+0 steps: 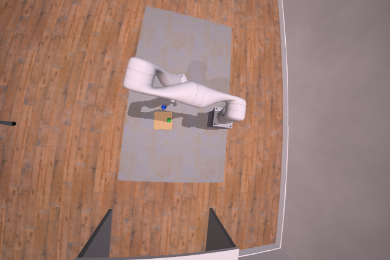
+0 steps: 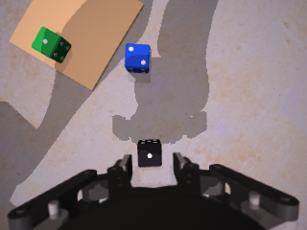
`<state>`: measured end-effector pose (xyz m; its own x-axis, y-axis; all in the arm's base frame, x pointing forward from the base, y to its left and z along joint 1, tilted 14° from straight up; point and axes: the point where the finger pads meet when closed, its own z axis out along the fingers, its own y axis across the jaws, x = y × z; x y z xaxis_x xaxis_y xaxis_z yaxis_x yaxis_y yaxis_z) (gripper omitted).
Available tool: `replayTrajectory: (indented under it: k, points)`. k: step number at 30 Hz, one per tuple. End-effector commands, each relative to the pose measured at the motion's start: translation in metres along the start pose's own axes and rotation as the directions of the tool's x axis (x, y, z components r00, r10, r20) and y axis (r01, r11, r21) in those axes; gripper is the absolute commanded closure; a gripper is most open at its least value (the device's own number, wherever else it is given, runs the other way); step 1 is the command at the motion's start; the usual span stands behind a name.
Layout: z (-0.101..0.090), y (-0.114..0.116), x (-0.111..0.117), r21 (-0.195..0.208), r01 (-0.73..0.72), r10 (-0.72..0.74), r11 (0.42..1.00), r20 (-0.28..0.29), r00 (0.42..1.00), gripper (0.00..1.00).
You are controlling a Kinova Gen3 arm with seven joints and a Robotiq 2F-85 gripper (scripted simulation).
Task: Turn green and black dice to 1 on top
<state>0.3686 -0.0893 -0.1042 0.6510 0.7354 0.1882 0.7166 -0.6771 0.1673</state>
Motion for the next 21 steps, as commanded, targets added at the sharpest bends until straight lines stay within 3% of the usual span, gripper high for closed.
replayTrajectory:
  k: [1,21]
  points:
    - [0.006,-0.003,-0.002,0.006,0.001,-0.001,1.000,0.006,1.000,0.54]
    - [0.024,-0.003,-0.003,0.006,0.001,-0.001,1.000,0.006,1.000,0.54]
